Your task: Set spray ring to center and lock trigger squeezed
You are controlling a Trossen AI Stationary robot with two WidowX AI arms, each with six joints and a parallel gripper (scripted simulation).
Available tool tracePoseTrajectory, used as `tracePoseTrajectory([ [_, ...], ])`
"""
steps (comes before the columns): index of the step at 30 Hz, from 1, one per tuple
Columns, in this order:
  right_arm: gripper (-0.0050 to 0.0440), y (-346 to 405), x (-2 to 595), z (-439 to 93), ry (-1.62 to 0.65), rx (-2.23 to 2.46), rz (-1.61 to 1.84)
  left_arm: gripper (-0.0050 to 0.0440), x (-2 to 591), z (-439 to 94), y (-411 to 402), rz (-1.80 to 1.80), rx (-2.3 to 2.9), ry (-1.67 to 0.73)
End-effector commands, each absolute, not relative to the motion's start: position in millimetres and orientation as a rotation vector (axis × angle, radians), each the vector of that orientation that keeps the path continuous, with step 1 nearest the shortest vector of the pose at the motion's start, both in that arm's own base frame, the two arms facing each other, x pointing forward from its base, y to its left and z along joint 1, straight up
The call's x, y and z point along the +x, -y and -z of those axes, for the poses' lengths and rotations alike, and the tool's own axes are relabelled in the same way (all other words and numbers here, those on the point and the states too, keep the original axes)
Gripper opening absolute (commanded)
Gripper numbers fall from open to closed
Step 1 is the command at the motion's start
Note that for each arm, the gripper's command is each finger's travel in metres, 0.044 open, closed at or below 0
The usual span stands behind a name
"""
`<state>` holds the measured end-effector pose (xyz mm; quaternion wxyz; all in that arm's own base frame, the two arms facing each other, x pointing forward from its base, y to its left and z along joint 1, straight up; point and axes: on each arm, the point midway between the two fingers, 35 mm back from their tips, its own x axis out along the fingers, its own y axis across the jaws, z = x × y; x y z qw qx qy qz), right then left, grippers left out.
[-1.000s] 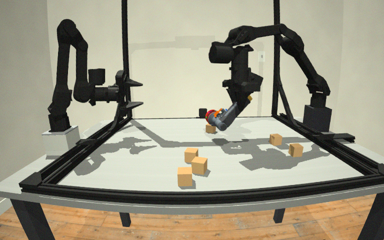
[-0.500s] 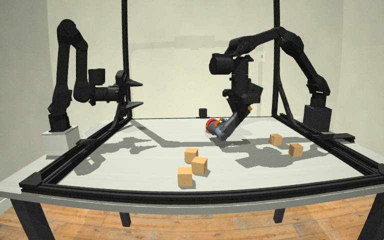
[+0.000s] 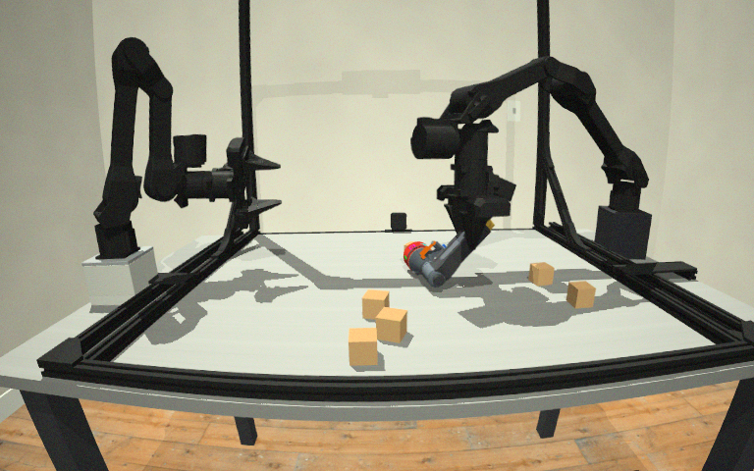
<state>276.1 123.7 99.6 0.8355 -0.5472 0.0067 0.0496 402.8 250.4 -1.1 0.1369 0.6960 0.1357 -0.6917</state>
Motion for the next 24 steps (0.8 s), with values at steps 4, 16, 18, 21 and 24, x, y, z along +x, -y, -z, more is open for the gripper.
tracePoseTrajectory([
  [4, 0.04, -123.4, 276.1, -99.3, -0.016, -1.162, -0.104, 0.0072, 403.3, 1.3, -250.5, 2.0, 2.017, -0.393],
  [16, 0.04, -123.4, 276.1, -99.3, -0.016, -1.162, -0.104, 0.0312, 403.3, 1.3, -250.5, 2.0, 2.017, -0.393],
  [18, 0.04, -123.4, 276.1, -99.3, -0.016, -1.162, -0.104, 0.036, 403.3, 1.3, -250.5, 2.0, 2.017, -0.393],
  [21, 0.04, -123.4, 276.1, -99.3, -0.016, -1.162, -0.104, 0.04, 403.3, 1.3, -250.5, 2.0, 2.017, -0.393],
  [24, 0.04, -123.4, 276.1, -99.3, -0.016, -1.162, -0.104, 0.04, 403.3, 1.3, -250.5, 2.0, 2.017, -0.393],
])
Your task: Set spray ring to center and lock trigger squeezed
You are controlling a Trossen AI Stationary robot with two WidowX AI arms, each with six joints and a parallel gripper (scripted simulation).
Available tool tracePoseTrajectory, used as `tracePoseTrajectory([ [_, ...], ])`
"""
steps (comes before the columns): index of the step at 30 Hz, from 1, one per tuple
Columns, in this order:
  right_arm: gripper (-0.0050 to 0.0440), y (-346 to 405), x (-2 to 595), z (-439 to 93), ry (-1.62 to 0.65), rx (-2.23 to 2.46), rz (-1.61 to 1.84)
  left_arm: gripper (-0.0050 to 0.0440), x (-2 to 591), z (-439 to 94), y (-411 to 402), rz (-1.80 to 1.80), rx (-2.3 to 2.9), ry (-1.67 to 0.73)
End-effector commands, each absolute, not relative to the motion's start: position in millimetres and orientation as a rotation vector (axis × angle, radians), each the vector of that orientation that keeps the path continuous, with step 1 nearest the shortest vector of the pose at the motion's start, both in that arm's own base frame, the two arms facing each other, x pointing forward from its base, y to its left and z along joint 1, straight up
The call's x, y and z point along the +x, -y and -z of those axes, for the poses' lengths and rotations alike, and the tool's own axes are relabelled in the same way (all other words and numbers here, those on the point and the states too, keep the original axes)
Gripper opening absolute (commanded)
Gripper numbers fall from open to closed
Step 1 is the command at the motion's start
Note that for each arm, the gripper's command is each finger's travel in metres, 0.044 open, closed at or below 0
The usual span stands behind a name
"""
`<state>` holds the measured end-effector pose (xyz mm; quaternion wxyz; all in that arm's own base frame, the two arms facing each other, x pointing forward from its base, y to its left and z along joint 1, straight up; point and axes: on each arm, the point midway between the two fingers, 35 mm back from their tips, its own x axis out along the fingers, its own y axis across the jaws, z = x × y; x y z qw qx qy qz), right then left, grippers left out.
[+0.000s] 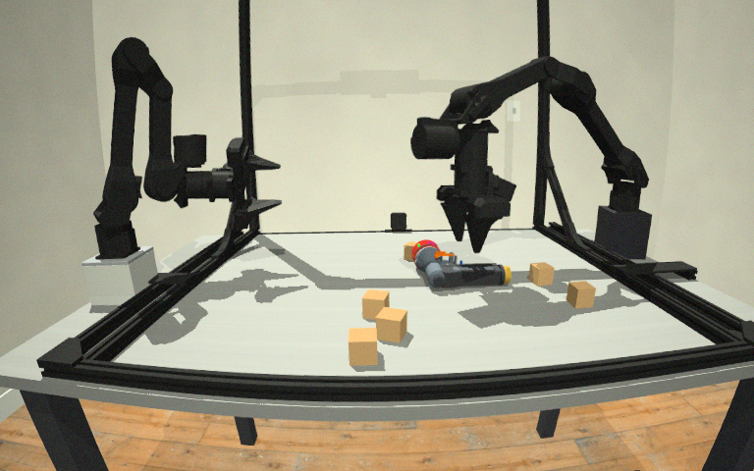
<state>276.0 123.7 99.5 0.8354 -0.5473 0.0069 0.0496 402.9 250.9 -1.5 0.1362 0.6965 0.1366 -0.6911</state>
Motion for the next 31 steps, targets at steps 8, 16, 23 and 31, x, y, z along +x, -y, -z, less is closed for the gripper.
tracePoseTrajectory([
  [8, 0.04, -123.4, 276.1, -99.3, -0.016, -1.162, -0.104, 0.04, 394.9, -13.8, -238.8, 1.991, 1.999, -0.414],
  [16, 0.04, -123.4, 276.1, -99.3, -0.016, -1.162, -0.104, 0.04, 385.5, -28.0, -226.8, 1.982, 1.982, -0.436],
  [23, 0.04, -123.4, 276.1, -99.3, -0.016, -1.162, -0.104, 0.04, 385.5, -28.0, -226.8, 1.982, 1.982, -0.436],
  [31, 0.04, -123.4, 276.1, -99.3, -0.016, -1.162, -0.104, 0.04, 385.5, -28.0, -226.8, 1.982, 1.982, -0.436],
])
